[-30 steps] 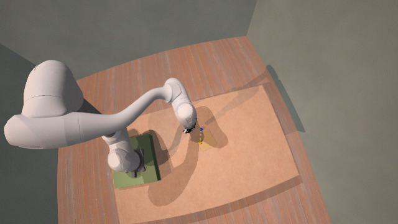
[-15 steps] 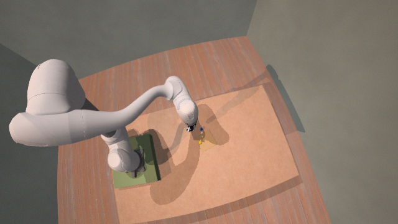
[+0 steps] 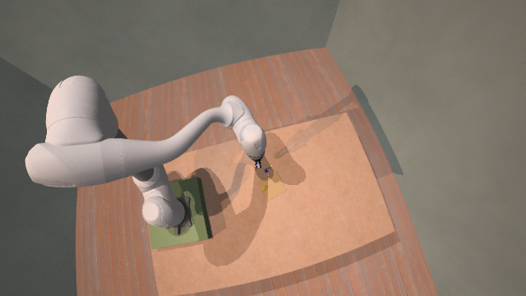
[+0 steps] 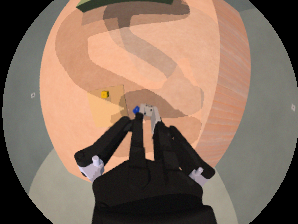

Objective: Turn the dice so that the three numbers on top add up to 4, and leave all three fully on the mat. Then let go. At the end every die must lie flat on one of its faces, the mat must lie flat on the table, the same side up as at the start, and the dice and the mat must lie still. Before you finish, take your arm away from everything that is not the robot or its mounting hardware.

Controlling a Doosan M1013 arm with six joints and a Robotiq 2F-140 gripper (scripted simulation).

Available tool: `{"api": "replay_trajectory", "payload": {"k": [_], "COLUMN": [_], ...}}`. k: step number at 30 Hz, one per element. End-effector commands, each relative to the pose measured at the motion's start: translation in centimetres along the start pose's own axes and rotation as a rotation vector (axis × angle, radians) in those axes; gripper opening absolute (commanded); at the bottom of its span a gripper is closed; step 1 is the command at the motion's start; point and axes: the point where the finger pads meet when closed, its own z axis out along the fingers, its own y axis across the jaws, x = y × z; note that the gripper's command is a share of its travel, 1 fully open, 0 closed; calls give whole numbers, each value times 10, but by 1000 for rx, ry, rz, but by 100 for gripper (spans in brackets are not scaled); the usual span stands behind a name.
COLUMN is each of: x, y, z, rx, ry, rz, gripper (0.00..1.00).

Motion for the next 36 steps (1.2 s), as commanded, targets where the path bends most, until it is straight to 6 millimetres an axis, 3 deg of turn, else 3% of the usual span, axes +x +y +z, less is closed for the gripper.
{"api": "replay_trajectory", "payload": {"k": [1,6,8,21,31,36], "x": [-7,-12,-17,-34,-36,-37], "y": [9,15,23,49,53,50], "z": [1,2,2,6,7,7], "rx": [-12,-12,-12,-13,-16,-56], "ry": [5,4,4,1,-6,-104], "rz": [-173,-284,-419,-863,-930,-926], "gripper": [9,9,9,9,9,9]}}
